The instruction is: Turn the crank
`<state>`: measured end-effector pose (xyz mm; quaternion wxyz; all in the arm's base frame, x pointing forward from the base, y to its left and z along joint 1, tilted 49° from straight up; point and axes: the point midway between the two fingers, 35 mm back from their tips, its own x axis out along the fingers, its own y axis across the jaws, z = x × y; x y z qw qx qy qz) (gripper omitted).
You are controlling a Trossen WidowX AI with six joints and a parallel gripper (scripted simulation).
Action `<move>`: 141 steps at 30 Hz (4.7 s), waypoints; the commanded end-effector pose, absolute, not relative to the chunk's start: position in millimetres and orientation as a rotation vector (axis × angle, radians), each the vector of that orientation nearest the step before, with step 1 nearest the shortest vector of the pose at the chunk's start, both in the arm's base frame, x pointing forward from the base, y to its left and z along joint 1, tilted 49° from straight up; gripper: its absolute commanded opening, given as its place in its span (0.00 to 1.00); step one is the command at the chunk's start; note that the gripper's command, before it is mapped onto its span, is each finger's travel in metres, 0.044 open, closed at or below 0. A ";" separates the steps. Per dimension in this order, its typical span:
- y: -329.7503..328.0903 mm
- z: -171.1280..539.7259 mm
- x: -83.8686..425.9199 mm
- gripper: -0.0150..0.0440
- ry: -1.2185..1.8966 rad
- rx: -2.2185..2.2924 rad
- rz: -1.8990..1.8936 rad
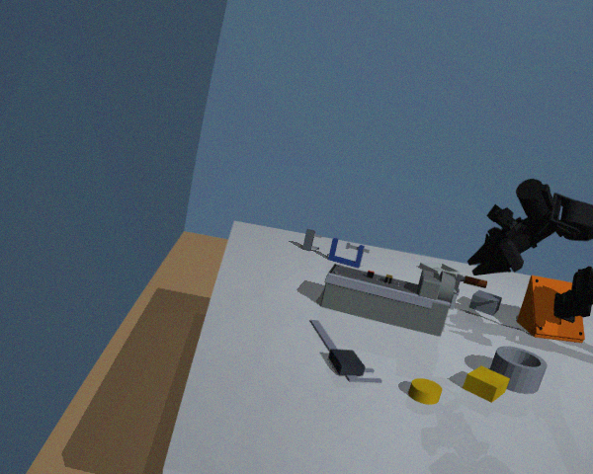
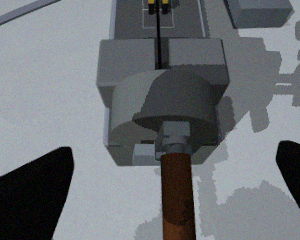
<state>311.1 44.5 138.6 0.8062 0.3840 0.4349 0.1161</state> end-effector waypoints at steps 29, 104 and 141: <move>81.1 104.1 302.3 1.00 0.931 0.827 0.244; 95.7 116.3 304.6 0.25 0.930 0.828 0.245; 131.1 106.6 302.6 0.25 0.930 0.830 0.246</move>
